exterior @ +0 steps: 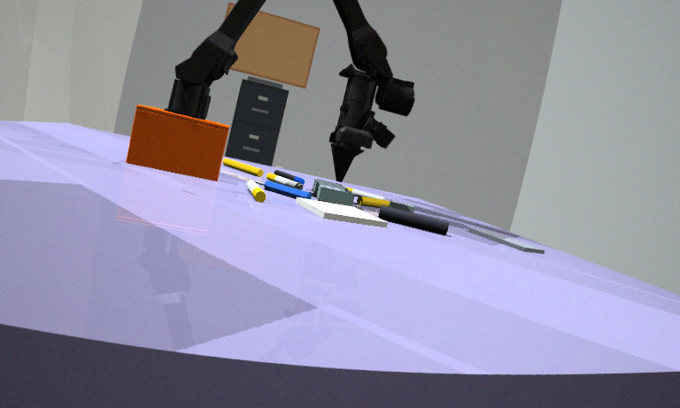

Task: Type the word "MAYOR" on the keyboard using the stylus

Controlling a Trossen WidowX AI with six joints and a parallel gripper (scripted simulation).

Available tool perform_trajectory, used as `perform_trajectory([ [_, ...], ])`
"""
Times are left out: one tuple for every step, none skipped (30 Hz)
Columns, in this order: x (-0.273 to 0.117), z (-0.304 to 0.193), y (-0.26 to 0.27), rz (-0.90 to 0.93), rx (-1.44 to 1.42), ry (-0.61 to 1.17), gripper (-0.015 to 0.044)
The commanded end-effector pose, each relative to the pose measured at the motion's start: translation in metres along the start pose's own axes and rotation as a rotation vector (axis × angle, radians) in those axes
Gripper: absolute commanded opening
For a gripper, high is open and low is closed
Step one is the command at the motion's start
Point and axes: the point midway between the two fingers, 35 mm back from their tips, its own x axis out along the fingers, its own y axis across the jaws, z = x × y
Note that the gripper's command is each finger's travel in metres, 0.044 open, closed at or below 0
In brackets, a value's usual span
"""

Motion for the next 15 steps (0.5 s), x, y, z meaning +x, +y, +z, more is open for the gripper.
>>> perform_trajectory([
  [0.000, -0.002, -0.004, 0.002, -0.020, 0.000, 0.0000],
  [0.000, -0.002, -0.004, 0.002, -0.020, 0.000, 0.0000],
  [0.000, -0.002, -0.004, 0.002, -0.020, 0.000, 0.0000],
  [0.000, -0.002, -0.004, 0.002, -0.020, 0.000, 0.0000],
  [0.000, -0.002, -0.004, 0.002, -0.020, 0.000, 0.0000],
  [0.000, -0.002, -0.004, 0.002, -0.020, 0.000, 0.0000],
  [0.000, -0.004, -0.002, 0.002, -0.020, 0.000, 0.0000],
  [0.000, -0.009, 0.002, 0.002, -0.020, 0.000, 0.0000],
  [0.000, -0.017, 0.010, 0.003, -0.020, 0.001, 0.0000],
  [0.000, -0.026, 0.017, 0.003, -0.020, 0.001, 0.0000],
  [0.000, -0.031, 0.021, 0.004, -0.020, 0.002, 0.0000],
  [0.000, -0.033, 0.022, 0.004, -0.020, 0.002, 0.0000],
  [0.000, -0.033, 0.022, 0.004, -0.020, 0.002, 0.0000],
  [0.000, -0.033, 0.022, 0.004, -0.020, 0.002, 0.0000],
  [0.000, -0.033, 0.022, 0.004, -0.020, 0.002, 0.0000],
])
